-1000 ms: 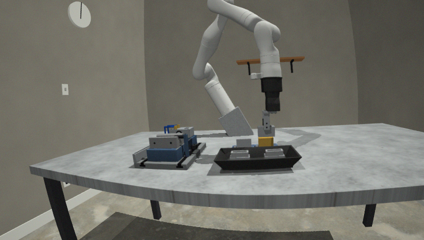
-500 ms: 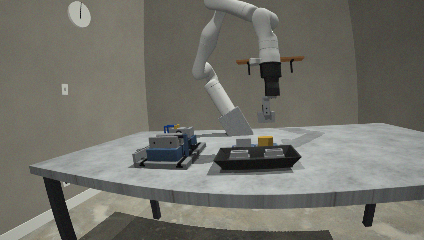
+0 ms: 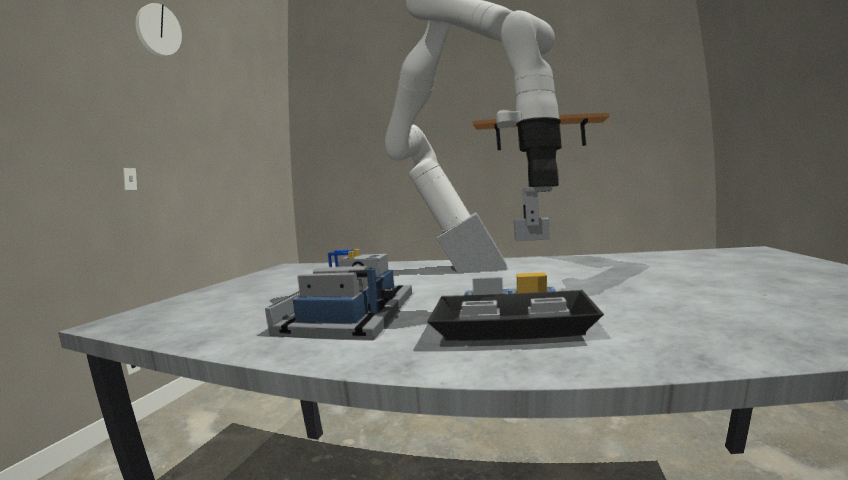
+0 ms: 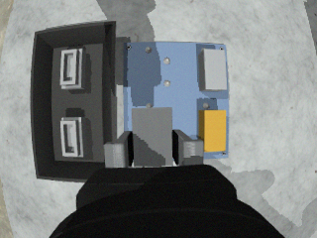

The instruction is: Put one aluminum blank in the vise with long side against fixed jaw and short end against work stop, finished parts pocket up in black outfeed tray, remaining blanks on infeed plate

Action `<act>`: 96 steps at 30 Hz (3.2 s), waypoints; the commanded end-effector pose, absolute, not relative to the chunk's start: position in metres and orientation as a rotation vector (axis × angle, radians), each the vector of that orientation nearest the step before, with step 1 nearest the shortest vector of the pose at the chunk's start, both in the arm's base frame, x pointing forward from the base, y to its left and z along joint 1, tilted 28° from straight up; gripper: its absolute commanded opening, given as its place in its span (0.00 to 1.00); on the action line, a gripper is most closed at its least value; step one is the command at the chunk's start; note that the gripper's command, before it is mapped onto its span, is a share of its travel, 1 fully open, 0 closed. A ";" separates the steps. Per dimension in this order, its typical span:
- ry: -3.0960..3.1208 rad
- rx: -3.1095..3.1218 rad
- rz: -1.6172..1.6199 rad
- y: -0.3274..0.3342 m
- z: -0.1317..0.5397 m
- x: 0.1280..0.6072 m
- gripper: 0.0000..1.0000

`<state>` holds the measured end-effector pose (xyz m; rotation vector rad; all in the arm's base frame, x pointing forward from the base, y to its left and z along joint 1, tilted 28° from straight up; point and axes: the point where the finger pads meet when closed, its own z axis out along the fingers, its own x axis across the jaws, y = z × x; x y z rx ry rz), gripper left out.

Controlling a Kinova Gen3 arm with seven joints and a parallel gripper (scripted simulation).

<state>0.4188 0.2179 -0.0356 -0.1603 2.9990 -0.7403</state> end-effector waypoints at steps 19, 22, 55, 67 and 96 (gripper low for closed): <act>3.004 -0.164 -0.709 0.056 0.061 0.507 0.00; 3.003 -0.165 -0.712 0.027 0.076 0.514 0.00; 2.998 -0.169 -0.740 -0.082 0.129 0.520 0.00; 2.998 -0.169 -0.740 -0.082 0.129 0.520 0.00; 2.999 -0.170 -0.739 -0.081 0.129 0.521 0.00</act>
